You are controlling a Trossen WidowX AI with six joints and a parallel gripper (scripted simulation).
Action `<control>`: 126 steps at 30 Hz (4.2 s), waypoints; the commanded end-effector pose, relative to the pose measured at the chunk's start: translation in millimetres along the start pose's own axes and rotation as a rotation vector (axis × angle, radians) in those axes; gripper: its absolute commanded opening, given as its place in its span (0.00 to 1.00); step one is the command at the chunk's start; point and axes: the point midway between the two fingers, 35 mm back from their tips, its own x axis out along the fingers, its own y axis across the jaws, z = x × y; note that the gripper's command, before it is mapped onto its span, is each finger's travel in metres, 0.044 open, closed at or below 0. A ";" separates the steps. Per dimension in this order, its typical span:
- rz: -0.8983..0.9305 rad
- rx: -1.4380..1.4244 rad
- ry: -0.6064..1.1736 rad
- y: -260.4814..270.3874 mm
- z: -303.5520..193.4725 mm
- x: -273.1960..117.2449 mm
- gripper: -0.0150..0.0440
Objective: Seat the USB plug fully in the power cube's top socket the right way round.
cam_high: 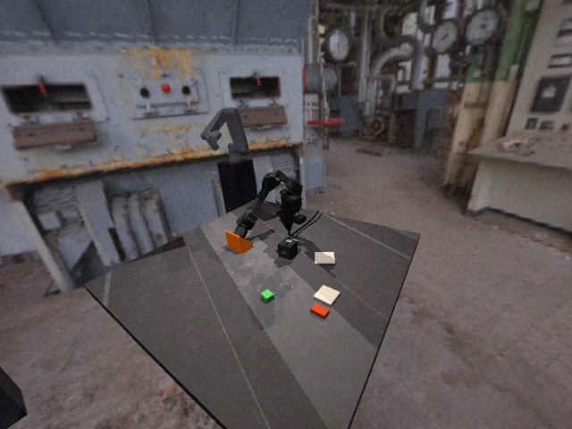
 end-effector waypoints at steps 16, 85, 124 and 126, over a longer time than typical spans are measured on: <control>-0.001 -0.013 0.010 -0.2 -1.5 2.3 0.25; -0.002 -0.056 0.038 -0.7 -5.3 10.5 0.25; -0.003 -0.069 0.047 -0.8 -6.5 15.1 0.25; -0.003 -0.069 0.047 -0.8 -6.5 15.4 0.25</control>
